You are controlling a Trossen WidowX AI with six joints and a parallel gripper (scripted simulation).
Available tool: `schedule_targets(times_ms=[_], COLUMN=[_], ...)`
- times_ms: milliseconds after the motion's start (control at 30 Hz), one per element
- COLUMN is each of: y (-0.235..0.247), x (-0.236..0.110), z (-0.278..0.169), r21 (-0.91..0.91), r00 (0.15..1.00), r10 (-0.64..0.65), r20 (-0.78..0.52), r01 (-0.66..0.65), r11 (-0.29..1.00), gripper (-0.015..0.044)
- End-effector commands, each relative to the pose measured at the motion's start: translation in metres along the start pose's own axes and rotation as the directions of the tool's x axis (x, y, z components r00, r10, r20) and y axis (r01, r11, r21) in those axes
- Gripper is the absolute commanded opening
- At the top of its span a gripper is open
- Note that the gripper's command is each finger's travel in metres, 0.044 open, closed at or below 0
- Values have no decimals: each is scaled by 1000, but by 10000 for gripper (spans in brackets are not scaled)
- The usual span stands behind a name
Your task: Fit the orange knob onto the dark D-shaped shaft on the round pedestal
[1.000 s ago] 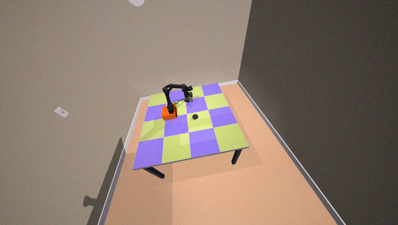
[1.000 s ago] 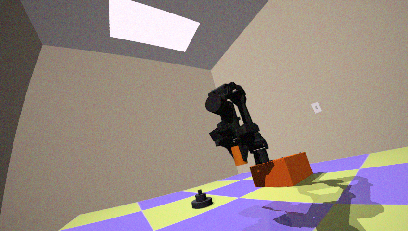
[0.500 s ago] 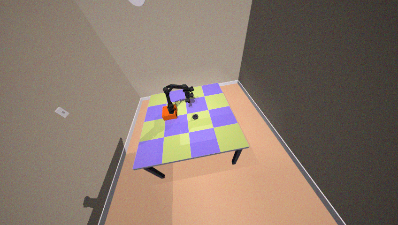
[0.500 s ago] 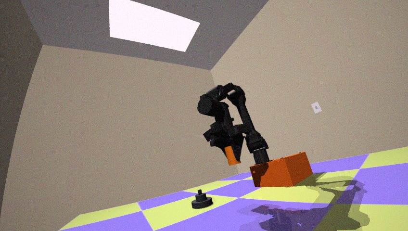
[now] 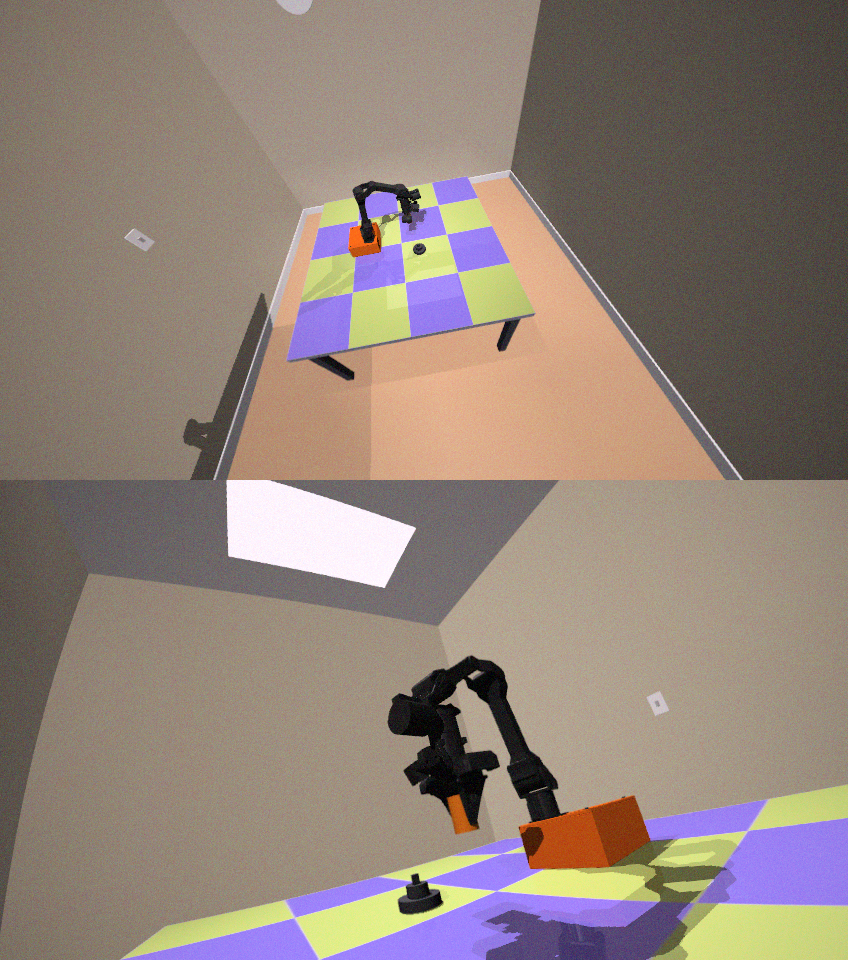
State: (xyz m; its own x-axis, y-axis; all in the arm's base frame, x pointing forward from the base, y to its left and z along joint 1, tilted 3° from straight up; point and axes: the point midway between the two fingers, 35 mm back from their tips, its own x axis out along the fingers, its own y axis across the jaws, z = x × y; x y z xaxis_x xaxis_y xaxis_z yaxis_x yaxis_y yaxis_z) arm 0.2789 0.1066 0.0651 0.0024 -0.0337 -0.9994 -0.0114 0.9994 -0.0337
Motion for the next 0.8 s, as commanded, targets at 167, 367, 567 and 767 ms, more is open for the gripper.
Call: schedule_targets(times_ms=[167, 367, 567, 767], y=[-22, -38, -55, -72], x=[4, 8, 12, 16], z=[15, 23, 30, 36], r21=[-4, -5, -5, -3], r00=[1000, 1000, 1000, 1000], r10=[-2, -5, -9, -12], r20=[13, 19, 21, 20], r01=[2, 5, 9, 12], r11=[1000, 1000, 1000, 1000], gripper=[0, 0, 0, 0])
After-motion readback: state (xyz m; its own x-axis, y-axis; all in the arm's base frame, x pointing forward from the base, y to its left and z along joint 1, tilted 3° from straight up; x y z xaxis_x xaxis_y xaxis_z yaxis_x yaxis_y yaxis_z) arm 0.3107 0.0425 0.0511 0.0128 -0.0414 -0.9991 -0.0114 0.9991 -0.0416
